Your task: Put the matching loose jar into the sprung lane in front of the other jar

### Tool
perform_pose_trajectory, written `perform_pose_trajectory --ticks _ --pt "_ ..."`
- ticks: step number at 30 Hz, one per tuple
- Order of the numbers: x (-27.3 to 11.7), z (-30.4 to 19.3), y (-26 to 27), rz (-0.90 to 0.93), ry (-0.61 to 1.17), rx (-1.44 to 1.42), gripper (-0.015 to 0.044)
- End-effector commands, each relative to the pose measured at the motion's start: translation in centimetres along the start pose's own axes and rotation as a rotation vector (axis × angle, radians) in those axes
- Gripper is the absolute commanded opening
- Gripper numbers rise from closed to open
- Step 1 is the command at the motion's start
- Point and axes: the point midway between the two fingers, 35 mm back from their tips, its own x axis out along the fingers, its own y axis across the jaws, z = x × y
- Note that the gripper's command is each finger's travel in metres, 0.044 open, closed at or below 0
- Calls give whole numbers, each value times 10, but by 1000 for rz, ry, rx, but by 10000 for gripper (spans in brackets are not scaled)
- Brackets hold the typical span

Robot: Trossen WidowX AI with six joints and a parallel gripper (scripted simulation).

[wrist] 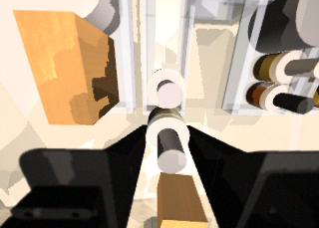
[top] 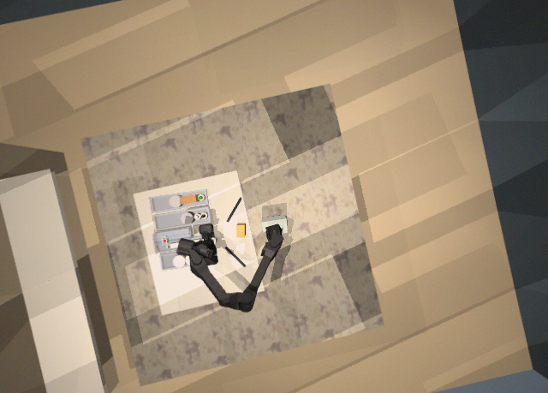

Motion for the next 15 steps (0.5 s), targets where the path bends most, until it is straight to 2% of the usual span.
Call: perform_pose_trajectory --ticks 1,15 --pt "-1 8 1 4 -15 -7 0" --pt "-2 14 1 4 -16 -7 0"
